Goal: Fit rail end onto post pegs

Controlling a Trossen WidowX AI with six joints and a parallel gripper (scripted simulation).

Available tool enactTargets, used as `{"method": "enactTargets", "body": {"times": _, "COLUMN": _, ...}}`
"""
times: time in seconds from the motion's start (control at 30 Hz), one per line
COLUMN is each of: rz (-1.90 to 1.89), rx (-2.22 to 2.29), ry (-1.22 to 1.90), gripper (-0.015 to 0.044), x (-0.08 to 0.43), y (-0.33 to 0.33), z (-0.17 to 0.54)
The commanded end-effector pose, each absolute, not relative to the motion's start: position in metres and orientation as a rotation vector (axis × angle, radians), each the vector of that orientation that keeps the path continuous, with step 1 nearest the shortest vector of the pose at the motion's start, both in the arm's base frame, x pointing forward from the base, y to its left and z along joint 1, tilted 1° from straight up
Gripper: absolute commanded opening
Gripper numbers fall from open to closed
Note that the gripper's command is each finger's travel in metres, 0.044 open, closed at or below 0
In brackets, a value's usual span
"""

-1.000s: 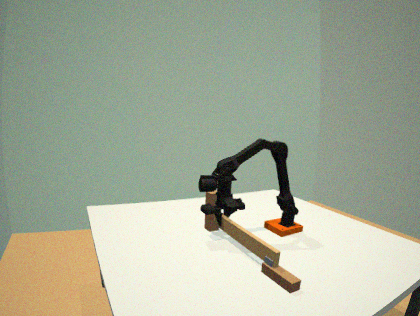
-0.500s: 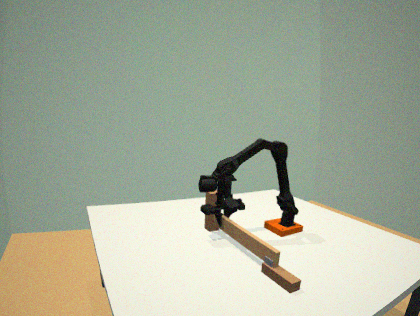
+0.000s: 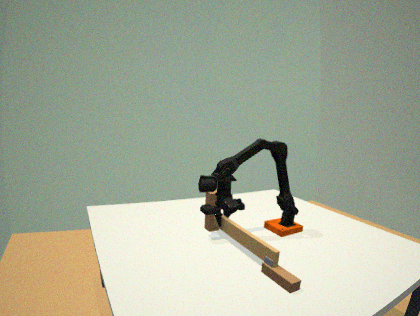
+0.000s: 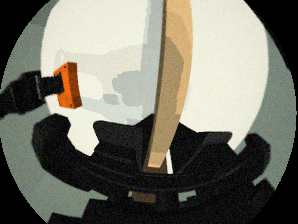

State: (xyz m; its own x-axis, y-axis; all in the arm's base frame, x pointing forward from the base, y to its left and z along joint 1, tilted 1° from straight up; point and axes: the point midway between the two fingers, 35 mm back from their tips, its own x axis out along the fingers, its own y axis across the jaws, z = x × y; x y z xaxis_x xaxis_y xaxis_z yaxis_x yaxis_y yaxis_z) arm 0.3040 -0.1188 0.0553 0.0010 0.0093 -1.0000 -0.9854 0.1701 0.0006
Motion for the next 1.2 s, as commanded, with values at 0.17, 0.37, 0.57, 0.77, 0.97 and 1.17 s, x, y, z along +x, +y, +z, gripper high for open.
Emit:
{"method": "enactTargets", "body": {"times": 0.17, "rz": 1.083, "rx": -1.082, "ry": 1.279, "gripper": 0.0000, "x": 0.3031, "y": -0.1230, "z": 0.0559}}
{"method": "enactTargets", "body": {"times": 0.37, "rz": 1.083, "rx": -1.082, "ry": 1.279, "gripper": 0.0000, "x": 0.3033, "y": -0.1219, "z": 0.0560}}
{"method": "enactTargets", "body": {"times": 0.57, "rz": 1.084, "rx": -1.082, "ry": 1.279, "gripper": 0.0000, "x": 0.3036, "y": -0.1200, "z": 0.0564}}
{"method": "enactTargets", "body": {"times": 0.77, "rz": 1.084, "rx": -1.082, "ry": 1.279, "gripper": 0.0000, "x": 0.3038, "y": -0.1182, "z": 0.0572}}
{"method": "enactTargets", "body": {"times": 0.97, "rz": 1.084, "rx": -1.081, "ry": 1.279, "gripper": 0.0000, "x": 0.3039, "y": -0.1163, "z": 0.0575}}
{"method": "enactTargets", "body": {"times": 1.17, "rz": 1.084, "rx": -1.081, "ry": 1.279, "gripper": 0.0000, "x": 0.3038, "y": -0.1156, "z": 0.0567}}
